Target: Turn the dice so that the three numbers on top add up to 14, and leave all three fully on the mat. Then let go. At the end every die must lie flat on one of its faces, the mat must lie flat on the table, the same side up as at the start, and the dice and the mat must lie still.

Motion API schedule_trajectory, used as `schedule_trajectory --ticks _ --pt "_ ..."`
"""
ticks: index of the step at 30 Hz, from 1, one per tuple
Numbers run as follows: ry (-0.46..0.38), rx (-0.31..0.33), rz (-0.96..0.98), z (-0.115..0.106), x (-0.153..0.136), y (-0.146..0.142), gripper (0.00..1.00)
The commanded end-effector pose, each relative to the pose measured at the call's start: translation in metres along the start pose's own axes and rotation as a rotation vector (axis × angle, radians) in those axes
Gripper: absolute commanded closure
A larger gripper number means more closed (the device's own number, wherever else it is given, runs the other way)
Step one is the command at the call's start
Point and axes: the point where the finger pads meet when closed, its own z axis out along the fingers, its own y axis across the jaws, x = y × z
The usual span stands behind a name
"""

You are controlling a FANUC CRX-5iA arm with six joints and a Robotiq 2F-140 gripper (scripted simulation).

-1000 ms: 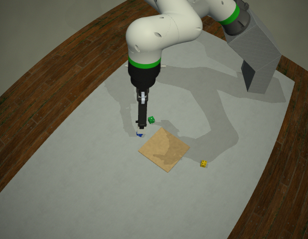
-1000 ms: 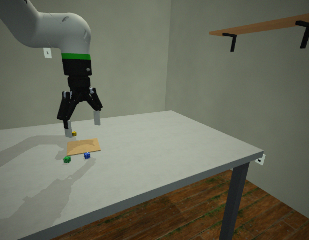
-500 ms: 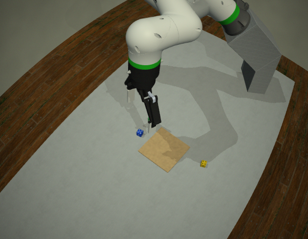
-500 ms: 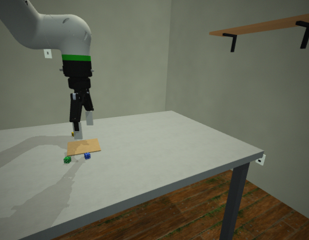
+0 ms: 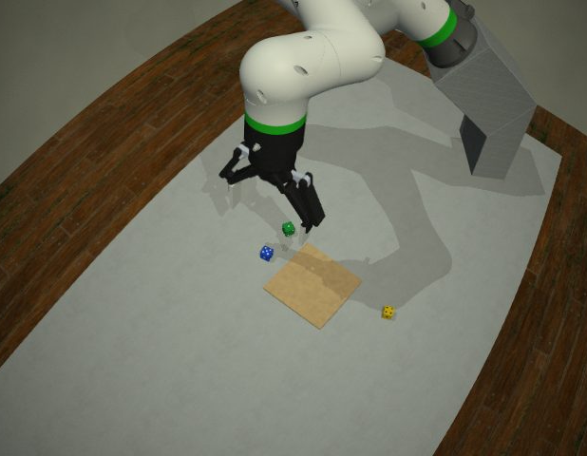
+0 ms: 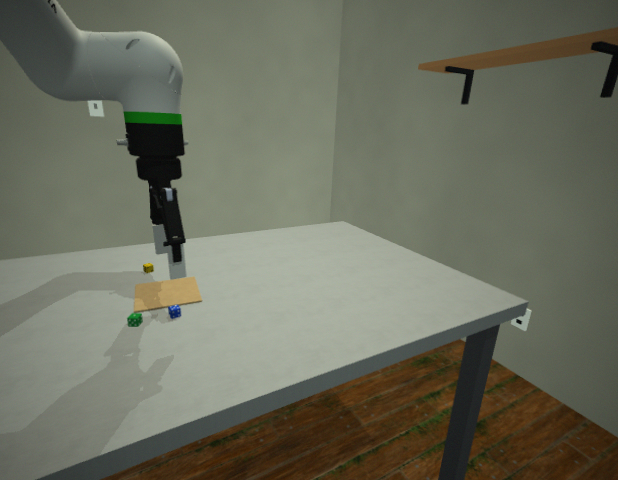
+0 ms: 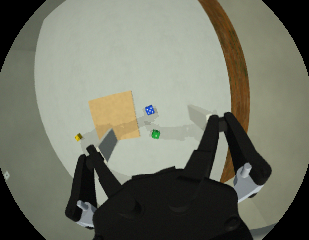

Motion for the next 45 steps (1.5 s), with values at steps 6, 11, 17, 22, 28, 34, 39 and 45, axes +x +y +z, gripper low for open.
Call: schedule_trajectory --ticks 6,11,17,22,28,34,39,45 --pt "-0.007 0.012 -0.324 0.002 0.0 0.0 0.0" --pt "-0.007 0.013 -0.458 0.003 0.0 0.0 0.0" --pt "-0.005 0.014 -0.691 0.005 0.0 -0.001 0.0" --pt "-0.005 0.015 -0.799 0.006 0.0 -0.001 0.0" --pt "-0.003 0.016 -1.02 0.007 0.0 -0.001 0.0" --pt "-0.001 0.017 -1.247 0.009 -0.001 -0.001 0.0" --pt "-0.001 0.018 -1.315 0.01 -0.001 -0.001 0.0" --pt "0.002 0.019 -1.54 0.011 -0.001 -0.001 0.0"
